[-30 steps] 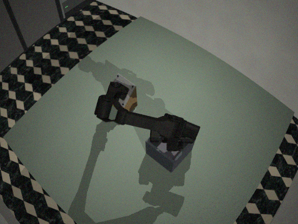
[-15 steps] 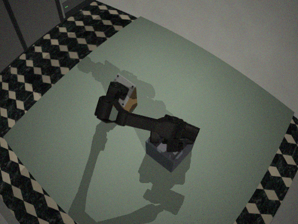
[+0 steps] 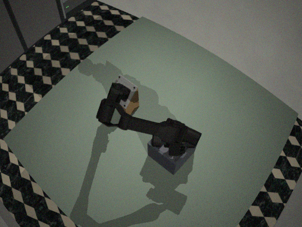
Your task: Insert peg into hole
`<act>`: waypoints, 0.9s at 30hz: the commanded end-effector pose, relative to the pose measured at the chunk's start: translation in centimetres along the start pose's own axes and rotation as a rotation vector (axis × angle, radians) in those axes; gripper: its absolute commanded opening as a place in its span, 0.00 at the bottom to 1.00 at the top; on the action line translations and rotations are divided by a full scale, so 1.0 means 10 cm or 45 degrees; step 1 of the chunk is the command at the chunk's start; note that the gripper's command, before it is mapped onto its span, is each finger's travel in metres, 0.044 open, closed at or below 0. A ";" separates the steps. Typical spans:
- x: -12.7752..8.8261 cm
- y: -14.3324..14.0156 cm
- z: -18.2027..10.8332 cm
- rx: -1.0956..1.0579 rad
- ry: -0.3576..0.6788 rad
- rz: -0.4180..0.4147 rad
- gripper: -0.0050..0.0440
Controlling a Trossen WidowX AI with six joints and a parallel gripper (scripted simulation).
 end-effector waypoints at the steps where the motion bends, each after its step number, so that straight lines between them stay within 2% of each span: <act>1: 0.06 -0.01 -0.01 -0.009 0.001 -0.008 0.10; 20: 0.05 -0.01 -0.01 -0.001 0.002 -0.004 0.10; 26: 0.05 -0.01 -0.01 -0.001 0.002 -0.004 0.40; 27: 0.05 -0.01 -0.01 -0.001 0.002 -0.004 0.41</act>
Point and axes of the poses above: the point midway between the two fingers, 35 mm back from their tips, its own x axis out along the fingers, its own y axis across the jaws, z = x × y, the point moved 1 cm from there along -x, back along the fingers, and after that the axes turned 11 degrees about -x, right-handed, at the moved point
